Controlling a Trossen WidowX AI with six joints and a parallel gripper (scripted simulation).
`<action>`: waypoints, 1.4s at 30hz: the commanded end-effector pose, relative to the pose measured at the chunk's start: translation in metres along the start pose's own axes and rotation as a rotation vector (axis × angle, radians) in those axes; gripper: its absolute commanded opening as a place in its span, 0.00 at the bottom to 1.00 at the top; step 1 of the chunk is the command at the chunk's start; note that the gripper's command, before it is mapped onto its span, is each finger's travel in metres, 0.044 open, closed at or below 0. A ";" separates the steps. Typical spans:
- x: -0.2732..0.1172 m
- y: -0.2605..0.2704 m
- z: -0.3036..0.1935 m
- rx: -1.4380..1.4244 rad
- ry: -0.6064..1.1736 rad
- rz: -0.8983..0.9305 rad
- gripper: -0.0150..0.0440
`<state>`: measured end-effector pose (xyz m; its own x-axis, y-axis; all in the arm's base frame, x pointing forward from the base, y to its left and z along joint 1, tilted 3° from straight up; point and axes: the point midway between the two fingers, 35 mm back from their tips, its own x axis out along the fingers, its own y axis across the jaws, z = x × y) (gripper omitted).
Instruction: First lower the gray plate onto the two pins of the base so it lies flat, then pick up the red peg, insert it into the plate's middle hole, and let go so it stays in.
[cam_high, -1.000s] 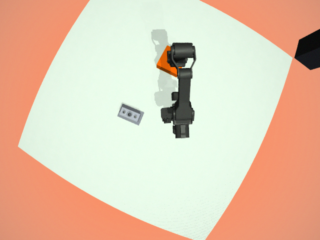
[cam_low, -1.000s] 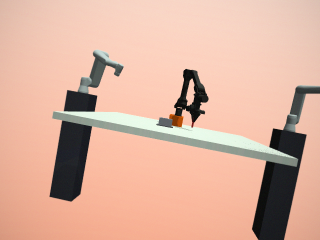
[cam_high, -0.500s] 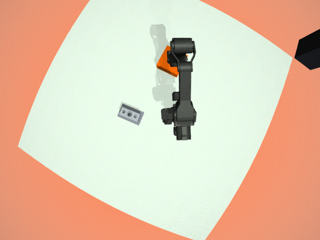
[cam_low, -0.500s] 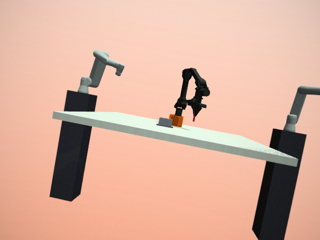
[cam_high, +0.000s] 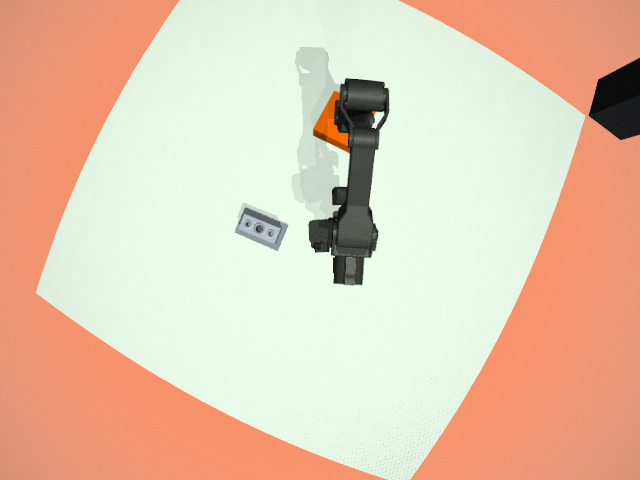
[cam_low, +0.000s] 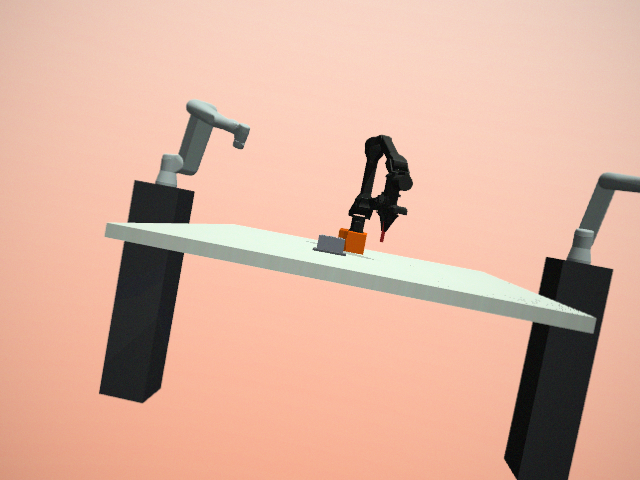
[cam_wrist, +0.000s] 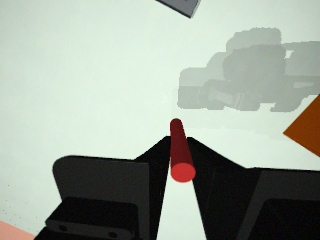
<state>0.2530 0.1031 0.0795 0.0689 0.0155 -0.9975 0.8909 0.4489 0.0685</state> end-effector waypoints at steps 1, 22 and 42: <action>-0.001 0.003 0.009 -0.001 0.003 -0.002 0.25; -0.002 0.010 0.066 0.010 -0.002 0.002 0.25; -0.004 0.010 0.122 0.004 0.000 0.012 0.25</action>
<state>0.3130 0.0046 0.0853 0.0794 0.0160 -0.9967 0.8954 0.4383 0.0784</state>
